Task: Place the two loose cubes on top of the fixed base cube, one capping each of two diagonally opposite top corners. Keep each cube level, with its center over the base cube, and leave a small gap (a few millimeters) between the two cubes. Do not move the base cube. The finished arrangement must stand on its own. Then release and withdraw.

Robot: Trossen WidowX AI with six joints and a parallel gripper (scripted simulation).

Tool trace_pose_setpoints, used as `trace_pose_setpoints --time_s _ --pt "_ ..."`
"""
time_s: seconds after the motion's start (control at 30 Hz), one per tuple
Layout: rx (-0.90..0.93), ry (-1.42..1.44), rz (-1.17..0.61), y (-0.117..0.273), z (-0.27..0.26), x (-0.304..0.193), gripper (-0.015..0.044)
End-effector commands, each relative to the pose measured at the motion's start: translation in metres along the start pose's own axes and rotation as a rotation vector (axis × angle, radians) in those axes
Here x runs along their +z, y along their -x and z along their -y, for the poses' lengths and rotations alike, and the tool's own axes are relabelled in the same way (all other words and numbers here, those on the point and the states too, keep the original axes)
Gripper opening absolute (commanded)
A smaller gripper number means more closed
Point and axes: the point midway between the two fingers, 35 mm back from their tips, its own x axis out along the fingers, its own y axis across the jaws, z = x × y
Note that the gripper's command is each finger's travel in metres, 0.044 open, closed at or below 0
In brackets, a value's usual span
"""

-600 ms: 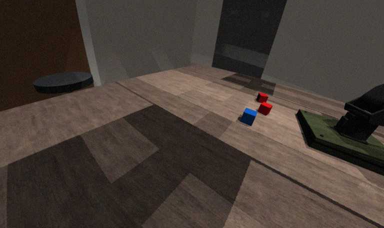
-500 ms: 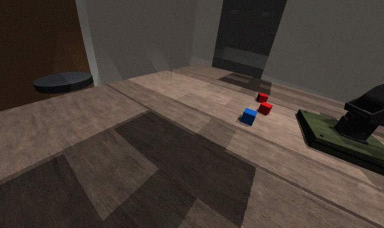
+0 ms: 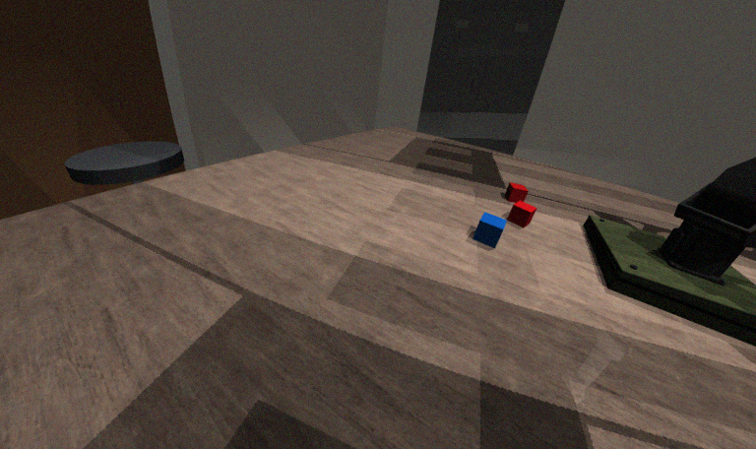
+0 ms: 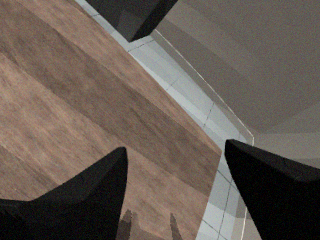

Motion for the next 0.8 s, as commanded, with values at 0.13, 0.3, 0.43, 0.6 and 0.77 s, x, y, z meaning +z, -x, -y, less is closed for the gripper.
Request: trace_pose_setpoints --time_s 0.13,0.3,0.43,0.6,0.77 --pt "0.181 -0.196 0.002 -0.056 -0.037 0.065 0.0265" --pt "0.292 -0.303 -0.023 -0.081 -0.067 0.105 0.0265" --pt "0.376 -0.379 -0.057 -0.096 -0.094 0.137 0.0265" --pt "0.475 -0.462 -0.115 -0.109 -0.130 0.175 0.0265" --pt "0.563 -0.532 -0.189 -0.114 -0.168 0.210 0.0265"
